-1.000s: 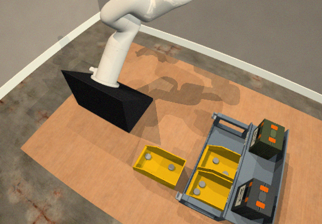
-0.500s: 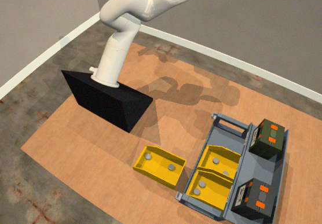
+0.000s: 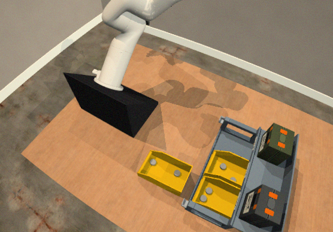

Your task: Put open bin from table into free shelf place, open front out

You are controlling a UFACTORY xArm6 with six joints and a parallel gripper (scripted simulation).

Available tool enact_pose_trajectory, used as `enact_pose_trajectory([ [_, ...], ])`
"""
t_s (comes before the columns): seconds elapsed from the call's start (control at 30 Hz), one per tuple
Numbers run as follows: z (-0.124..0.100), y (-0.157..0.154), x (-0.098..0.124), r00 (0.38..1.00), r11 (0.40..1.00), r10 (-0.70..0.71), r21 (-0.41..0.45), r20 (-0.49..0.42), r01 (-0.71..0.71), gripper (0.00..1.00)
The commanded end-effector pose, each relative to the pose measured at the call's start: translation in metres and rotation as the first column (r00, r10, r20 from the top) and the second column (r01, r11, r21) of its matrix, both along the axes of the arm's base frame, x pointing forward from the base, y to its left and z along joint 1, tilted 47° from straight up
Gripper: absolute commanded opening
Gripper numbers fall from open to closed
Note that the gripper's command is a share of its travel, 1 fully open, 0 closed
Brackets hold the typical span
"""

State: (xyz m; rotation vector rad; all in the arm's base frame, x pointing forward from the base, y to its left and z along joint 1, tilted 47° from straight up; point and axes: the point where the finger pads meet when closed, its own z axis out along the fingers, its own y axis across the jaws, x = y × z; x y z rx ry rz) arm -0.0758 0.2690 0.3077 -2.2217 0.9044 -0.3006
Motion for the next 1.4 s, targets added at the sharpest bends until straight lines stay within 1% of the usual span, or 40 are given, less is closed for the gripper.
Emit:
enact_pose_trajectory([
  [0.0,0.001,0.010,0.045,0.985,0.985,-0.171,0.001,-0.002,0.171,1.00],
  [0.4,0.001,0.010,0.045,0.985,0.985,-0.171,0.001,-0.002,0.171,1.00],
  [0.57,0.001,0.010,0.099,0.929,0.929,-0.370,0.001,-0.002,0.370,1.00],
  [0.97,0.001,0.010,0.099,0.929,0.929,-0.370,0.001,-0.002,0.370,1.00],
  [1.13,0.001,0.000,0.153,0.834,0.834,-0.552,0.001,-0.002,0.552,1.00],
  [1.37,0.001,0.000,0.153,0.834,0.834,-0.552,0.001,-0.002,0.552,1.00],
])
